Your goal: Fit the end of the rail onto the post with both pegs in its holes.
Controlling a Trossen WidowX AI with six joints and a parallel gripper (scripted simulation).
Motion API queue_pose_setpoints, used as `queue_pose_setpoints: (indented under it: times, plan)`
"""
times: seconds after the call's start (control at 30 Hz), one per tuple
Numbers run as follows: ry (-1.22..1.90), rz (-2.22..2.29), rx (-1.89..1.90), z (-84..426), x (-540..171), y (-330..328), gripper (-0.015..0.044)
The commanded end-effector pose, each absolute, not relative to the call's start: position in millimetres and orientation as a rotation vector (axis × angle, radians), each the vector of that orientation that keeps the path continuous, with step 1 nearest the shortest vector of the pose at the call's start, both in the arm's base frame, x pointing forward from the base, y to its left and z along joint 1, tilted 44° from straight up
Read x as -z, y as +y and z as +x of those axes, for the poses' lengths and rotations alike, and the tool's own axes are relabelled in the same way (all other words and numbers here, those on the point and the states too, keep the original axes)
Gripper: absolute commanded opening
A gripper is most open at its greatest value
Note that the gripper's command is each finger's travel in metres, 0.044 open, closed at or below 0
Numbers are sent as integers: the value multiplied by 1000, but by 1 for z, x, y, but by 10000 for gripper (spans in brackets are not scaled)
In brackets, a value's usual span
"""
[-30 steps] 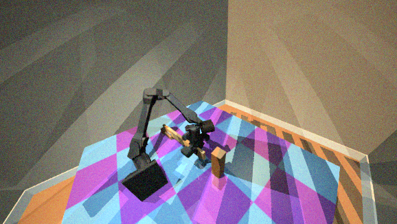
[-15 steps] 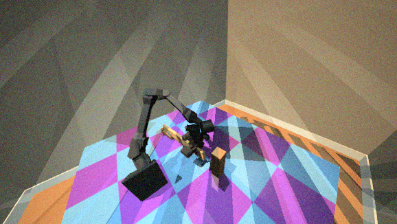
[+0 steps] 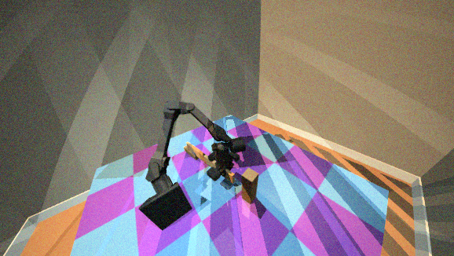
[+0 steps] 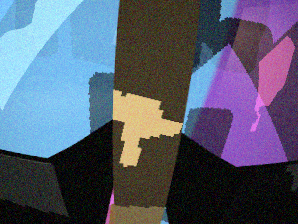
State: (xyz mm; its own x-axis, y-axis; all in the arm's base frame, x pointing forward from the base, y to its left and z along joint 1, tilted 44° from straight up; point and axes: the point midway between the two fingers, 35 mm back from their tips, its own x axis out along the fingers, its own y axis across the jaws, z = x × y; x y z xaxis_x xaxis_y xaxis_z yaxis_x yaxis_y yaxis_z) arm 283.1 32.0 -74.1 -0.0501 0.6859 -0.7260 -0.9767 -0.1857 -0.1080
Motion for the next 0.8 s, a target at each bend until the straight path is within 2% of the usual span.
queue_pose_setpoints:
  times: [0.0,0.77]
  plan:
    - [498,-790,-1596,285,75,28,0]
    - [498,-791,-1595,288,77,22,0]
